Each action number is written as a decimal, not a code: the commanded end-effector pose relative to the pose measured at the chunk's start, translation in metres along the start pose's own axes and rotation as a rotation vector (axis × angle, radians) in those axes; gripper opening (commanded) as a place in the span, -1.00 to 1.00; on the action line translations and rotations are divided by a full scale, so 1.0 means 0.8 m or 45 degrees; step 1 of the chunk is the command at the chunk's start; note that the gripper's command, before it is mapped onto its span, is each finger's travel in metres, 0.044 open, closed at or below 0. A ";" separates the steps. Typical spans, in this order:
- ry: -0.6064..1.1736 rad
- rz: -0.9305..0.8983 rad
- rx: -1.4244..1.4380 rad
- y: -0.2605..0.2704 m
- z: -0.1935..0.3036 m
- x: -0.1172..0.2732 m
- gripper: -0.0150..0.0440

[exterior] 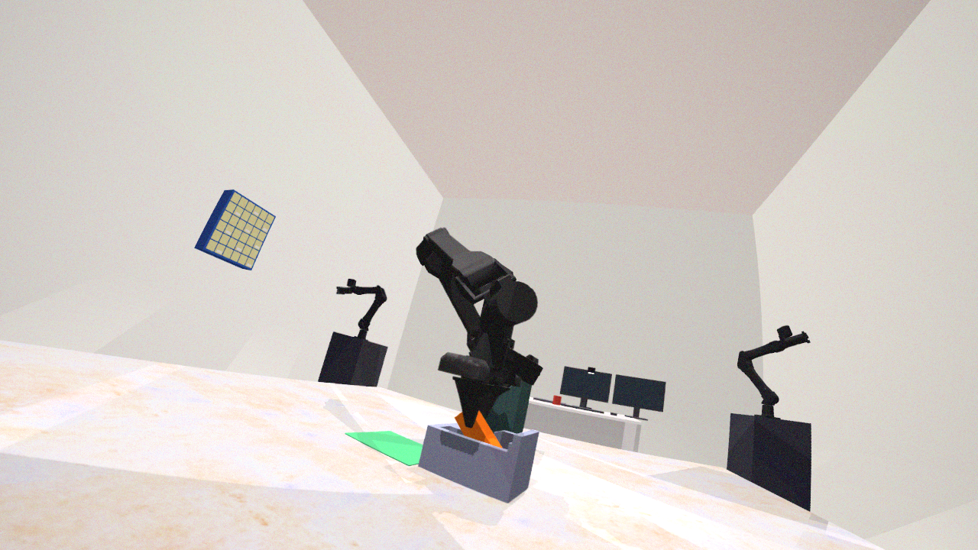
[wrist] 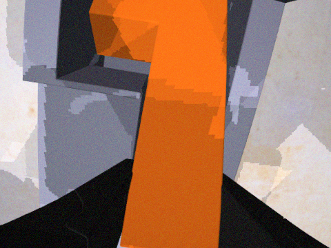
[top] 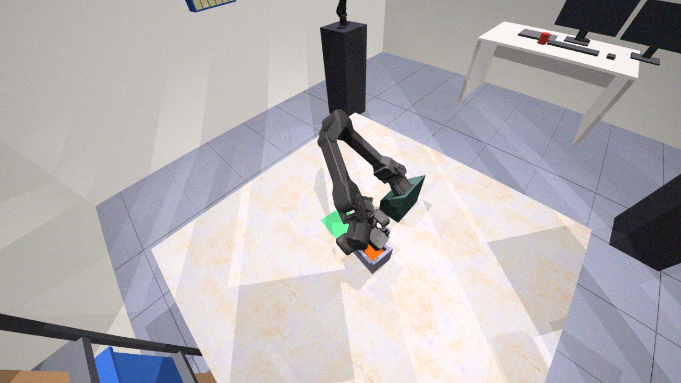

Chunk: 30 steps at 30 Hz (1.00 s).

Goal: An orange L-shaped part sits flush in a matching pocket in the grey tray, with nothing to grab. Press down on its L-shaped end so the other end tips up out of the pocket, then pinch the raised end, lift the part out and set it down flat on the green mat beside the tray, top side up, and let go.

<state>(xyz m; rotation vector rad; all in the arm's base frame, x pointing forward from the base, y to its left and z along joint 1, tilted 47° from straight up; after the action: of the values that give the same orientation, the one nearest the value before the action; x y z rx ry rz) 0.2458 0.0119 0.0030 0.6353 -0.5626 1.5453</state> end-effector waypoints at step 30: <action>-0.006 -0.001 -0.005 -0.001 0.000 0.065 -0.49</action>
<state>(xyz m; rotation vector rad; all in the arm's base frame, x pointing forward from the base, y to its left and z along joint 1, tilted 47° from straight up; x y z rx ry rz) 0.2434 0.0460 0.0355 0.6379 -0.5583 1.5446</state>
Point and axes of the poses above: the point midway between the two fingers, 35 mm back from their tips, its own x axis back along the fingers, its own y axis across the jaws, z = x × y, the point moved 3 cm from there along x, back along the fingers, and after that the axes turned 12 degrees about x, right-handed, at the moved point
